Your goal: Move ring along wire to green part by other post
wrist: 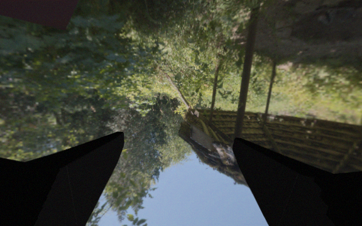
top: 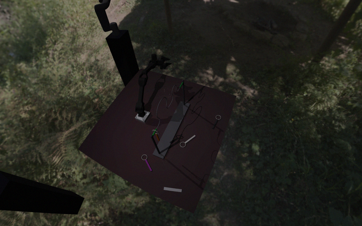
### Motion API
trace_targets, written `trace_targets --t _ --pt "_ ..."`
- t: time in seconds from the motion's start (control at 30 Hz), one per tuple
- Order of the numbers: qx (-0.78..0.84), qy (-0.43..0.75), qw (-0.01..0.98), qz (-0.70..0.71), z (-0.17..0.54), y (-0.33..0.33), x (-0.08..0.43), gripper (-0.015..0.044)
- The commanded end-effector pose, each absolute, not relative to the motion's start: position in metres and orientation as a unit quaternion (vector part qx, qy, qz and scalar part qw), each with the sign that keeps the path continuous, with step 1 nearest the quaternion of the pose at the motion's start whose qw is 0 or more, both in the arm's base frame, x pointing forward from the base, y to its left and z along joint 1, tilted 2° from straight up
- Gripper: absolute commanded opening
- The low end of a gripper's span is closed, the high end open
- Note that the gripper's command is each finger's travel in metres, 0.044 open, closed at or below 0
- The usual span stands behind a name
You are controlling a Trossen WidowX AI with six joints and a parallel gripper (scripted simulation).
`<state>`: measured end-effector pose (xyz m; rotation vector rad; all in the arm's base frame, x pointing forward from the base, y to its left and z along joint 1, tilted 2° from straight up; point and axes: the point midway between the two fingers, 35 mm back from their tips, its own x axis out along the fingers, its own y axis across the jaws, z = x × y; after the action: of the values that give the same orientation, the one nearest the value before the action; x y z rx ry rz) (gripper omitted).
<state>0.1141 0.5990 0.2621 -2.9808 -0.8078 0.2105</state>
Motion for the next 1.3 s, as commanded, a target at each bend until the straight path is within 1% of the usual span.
trace_targets --t 0.0,0.1,0.27,0.8,1.27 --pt "-0.963 -0.261 0.024 0.068 0.262 0.599 0.115 0.0374" --pt "-0.961 -0.263 0.035 0.075 0.26 0.598 0.122 0.0295" --pt "-0.955 -0.267 0.076 0.101 0.253 0.594 0.149 0.0164" --pt "-0.916 -0.269 0.216 0.202 0.226 0.565 0.229 0.016" --pt "-0.862 -0.249 0.324 0.299 0.2 0.526 0.277 0.016"
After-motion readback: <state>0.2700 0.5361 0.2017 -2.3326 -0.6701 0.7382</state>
